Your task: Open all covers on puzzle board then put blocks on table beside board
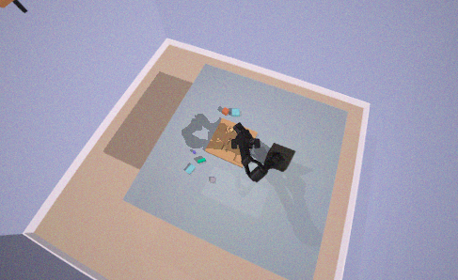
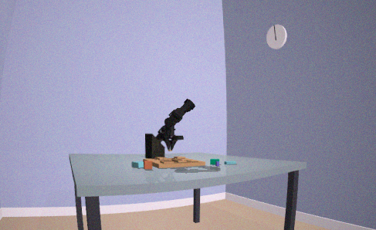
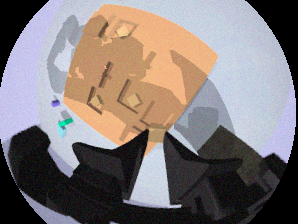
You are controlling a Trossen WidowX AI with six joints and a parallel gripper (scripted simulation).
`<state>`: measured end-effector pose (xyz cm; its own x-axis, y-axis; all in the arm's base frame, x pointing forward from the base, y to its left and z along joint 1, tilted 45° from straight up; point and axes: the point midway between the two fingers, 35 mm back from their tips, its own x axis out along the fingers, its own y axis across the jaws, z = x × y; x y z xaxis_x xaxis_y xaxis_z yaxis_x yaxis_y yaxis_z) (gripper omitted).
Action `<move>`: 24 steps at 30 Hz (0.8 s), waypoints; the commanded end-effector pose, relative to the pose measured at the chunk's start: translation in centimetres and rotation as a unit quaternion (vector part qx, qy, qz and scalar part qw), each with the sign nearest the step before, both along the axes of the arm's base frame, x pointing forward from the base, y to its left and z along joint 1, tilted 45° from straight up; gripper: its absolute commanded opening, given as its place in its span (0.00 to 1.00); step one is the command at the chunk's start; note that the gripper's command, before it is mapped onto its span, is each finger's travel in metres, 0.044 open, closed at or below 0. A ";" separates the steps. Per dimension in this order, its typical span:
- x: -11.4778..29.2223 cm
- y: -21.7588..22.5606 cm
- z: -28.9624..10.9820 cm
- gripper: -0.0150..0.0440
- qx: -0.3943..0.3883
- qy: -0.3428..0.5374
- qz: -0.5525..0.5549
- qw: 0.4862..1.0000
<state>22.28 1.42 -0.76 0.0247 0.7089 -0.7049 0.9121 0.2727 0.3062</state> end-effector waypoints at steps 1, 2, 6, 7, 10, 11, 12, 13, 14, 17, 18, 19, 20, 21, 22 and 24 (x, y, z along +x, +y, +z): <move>0.2 -0.7 0.7 0.39 -0.003 -0.003 0.002 1.000; 0.1 -0.9 0.9 0.39 -0.003 -0.003 0.002 1.000; 0.1 -1.7 1.7 0.39 -0.003 -0.003 0.002 1.000; 0.0 -1.8 1.8 0.39 -0.003 -0.003 0.002 1.000; 0.0 -2.1 2.2 0.39 -0.003 -0.003 0.002 1.000; 0.1 -2.1 2.3 0.39 -0.003 -0.003 0.002 1.000; 0.3 -2.0 2.5 0.39 -0.004 -0.003 0.002 1.000; 0.5 -1.8 2.6 0.39 -0.005 -0.003 0.002 1.000; 0.7 -1.7 2.8 0.39 -0.006 -0.003 0.002 1.000; 1.2 -1.3 3.3 0.39 -0.009 -0.002 0.001 1.000; 1.4 -1.1 3.5 0.39 -0.010 -0.002 0.001 1.000; 1.6 -1.0 3.7 0.39 -0.011 -0.002 0.001 1.000; 1.8 -0.8 3.9 0.39 -0.011 -0.002 0.001 1.000; 1.9 -0.6 4.1 0.39 -0.012 -0.002 0.001 1.000; 2.1 -0.5 4.3 0.39 -0.013 -0.002 0.001 1.000; 2.4 -0.1 4.7 0.39 -0.014 -0.002 0.001 1.000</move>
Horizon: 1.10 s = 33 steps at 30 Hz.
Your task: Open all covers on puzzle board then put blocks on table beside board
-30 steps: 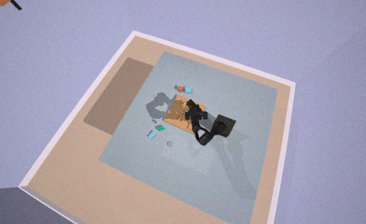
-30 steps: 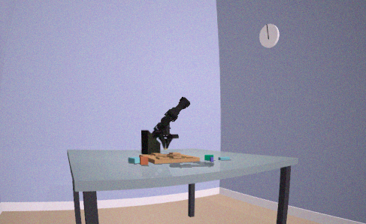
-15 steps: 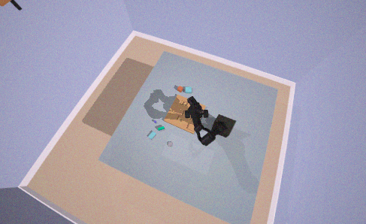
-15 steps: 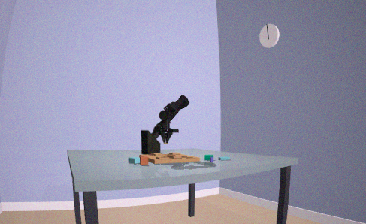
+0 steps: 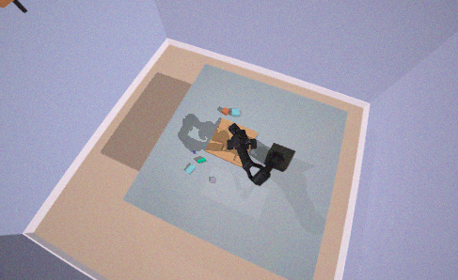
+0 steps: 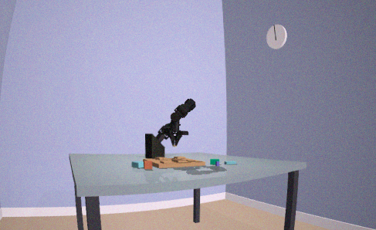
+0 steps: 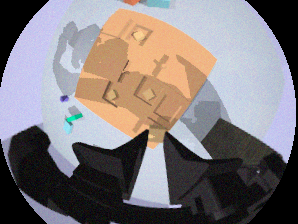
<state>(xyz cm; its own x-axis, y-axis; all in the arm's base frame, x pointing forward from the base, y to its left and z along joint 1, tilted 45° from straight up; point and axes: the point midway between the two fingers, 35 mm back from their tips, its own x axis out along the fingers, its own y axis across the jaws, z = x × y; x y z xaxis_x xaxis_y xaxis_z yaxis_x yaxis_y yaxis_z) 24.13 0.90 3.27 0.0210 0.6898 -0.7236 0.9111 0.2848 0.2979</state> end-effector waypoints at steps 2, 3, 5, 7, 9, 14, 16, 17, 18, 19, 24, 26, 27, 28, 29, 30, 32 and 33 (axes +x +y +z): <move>0.9 0.8 1.1 0.39 -0.002 -0.003 -0.002 1.000; 1.1 0.9 1.3 0.39 -0.002 -0.003 -0.002 1.000; 1.4 1.3 1.7 0.39 -0.003 -0.003 -0.002 1.000; 1.7 1.7 2.1 0.39 -0.004 -0.003 -0.002 1.000; 2.0 2.1 2.6 0.39 -0.005 -0.003 -0.003 1.000; 2.6 3.2 3.7 0.39 -0.005 -0.004 -0.003 1.000; 2.8 3.7 4.1 0.39 -0.005 -0.004 -0.003 1.000; 2.9 3.9 4.4 0.39 -0.005 -0.004 -0.003 1.000; 3.0 4.2 4.6 0.39 -0.005 -0.005 -0.003 1.000; 3.1 4.4 4.9 0.39 -0.005 -0.005 -0.003 1.000; 3.5 5.6 6.1 0.39 -0.003 -0.005 -0.003 1.000; 3.6 6.1 6.6 0.39 -0.002 -0.006 -0.003 1.000; 3.7 6.4 6.8 0.39 -0.002 -0.006 -0.003 1.000; 3.7 6.6 7.1 0.39 -0.001 -0.006 -0.003 1.000; 3.8 6.9 7.3 0.39 -0.001 -0.006 -0.003 1.000; 3.8 7.2 7.6 0.39 0.000 -0.006 -0.003 1.000; 3.9 7.7 8.1 0.39 0.001 -0.006 -0.003 1.000; 3.9 7.9 8.4 0.39 0.002 -0.006 -0.003 1.000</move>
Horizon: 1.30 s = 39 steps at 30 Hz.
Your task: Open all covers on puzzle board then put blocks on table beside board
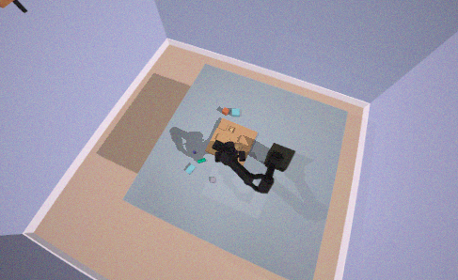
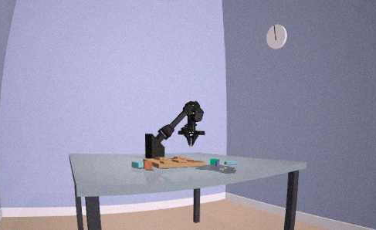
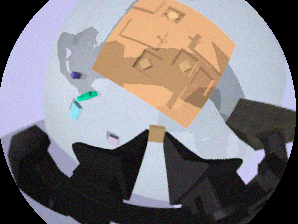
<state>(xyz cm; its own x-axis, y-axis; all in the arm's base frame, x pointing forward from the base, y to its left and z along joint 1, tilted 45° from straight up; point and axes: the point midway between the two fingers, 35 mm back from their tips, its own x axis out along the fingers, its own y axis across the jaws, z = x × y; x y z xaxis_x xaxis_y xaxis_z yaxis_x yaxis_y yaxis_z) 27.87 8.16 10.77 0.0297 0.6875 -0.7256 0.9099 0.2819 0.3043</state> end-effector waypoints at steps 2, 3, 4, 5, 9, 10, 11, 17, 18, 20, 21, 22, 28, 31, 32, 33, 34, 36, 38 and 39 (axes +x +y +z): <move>0.2 1.2 1.4 0.39 0.005 -0.002 0.000 1.000; 0.2 1.5 1.7 0.39 0.006 -0.002 0.000 1.000; 0.3 1.8 1.9 0.39 0.007 -0.002 0.000 1.000; 0.3 2.0 2.2 0.39 0.008 -0.002 0.000 1.000; 0.2 3.1 3.3 0.39 0.012 -0.002 0.001 1.000; 0.2 3.4 3.6 0.39 0.013 -0.002 0.001 1.000; 0.1 3.7 3.9 0.39 0.014 -0.002 0.002 1.000; 0.1 4.4 4.5 0.39 0.017 -0.002 0.002 1.000; 0.1 4.5 4.4 0.39 0.017 -0.002 0.002 1.000; 0.2 4.7 4.1 0.39 0.016 -0.002 0.002 1.000; 0.2 4.8 4.0 0.39 0.016 -0.002 0.003 1.000; 0.2 4.9 3.9 0.39 0.016 -0.002 0.003 1.000; 0.4 5.6 3.2 0.39 0.015 -0.002 0.003 1.000; 0.5 5.9 2.8 0.39 0.015 -0.002 0.003 1.000; 0.5 6.0 2.7 0.39 0.015 -0.002 0.003 1.000; 0.5 6.1 2.6 0.39 0.015 -0.002 0.003 1.000; 0.5 6.3 2.5 0.39 0.014 -0.002 0.003 1.000; 0.6 6.5 2.2 0.39 0.014 -0.002 0.003 1.000; 0.6 6.7 2.0 0.39 0.014 -0.002 0.003 1.000; 0.6 6.8 1.9 0.39 0.014 -0.002 0.003 1.000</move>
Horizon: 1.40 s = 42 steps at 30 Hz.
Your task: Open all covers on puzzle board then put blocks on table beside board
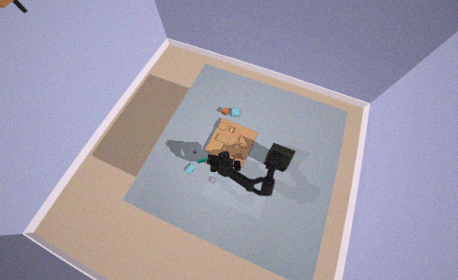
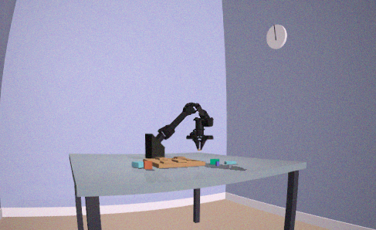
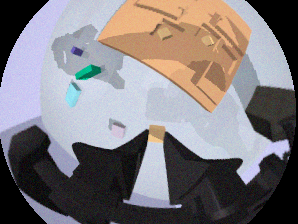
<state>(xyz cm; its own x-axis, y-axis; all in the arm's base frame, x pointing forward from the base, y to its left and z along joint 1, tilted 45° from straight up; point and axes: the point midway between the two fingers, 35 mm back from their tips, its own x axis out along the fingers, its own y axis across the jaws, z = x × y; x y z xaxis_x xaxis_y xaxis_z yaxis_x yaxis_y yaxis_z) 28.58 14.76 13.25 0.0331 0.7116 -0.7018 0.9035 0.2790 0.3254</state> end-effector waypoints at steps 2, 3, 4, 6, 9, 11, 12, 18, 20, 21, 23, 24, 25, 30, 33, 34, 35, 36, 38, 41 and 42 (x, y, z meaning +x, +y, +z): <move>-0.1 0.5 -0.8 0.39 -0.003 0.004 -0.001 1.000; 0.0 0.6 -0.9 0.39 -0.003 0.004 -0.001 1.000; 0.0 0.7 -1.1 0.39 -0.003 0.004 -0.001 1.000; 0.0 0.9 -1.3 0.39 -0.003 0.004 -0.001 1.000; 0.0 1.3 -1.6 0.39 -0.003 0.004 -0.001 1.000; 0.0 1.5 -1.9 0.39 -0.003 0.004 -0.001 1.000; 0.0 1.6 -2.0 0.39 -0.003 0.004 -0.001 1.000; 0.0 2.4 -2.6 0.39 -0.002 0.004 -0.001 1.000; 0.0 2.6 -2.9 0.39 -0.002 0.004 -0.001 1.000; 0.0 2.7 -3.0 0.39 -0.002 0.004 -0.001 1.000; 0.0 3.0 -3.2 0.39 -0.002 0.004 -0.001 1.000; 0.0 3.1 -3.3 0.39 -0.001 0.004 -0.001 1.000; 0.0 3.2 -3.4 0.39 -0.001 0.004 -0.001 1.000; -0.1 3.8 -3.9 0.39 0.000 0.004 -0.001 1.000; -0.2 4.2 -4.3 0.39 0.000 0.004 -0.002 1.000; -0.2 4.3 -4.4 0.39 0.000 0.004 -0.002 1.000; -0.2 4.4 -4.5 0.39 0.001 0.004 -0.002 1.000; -0.2 4.5 -4.6 0.39 0.001 0.004 -0.002 1.000; -0.3 4.8 -4.8 0.39 0.001 0.004 -0.002 1.000; -0.3 5.1 -5.1 0.39 0.002 0.005 -0.002 1.000; -0.4 5.2 -5.2 0.39 0.002 0.005 -0.002 1.000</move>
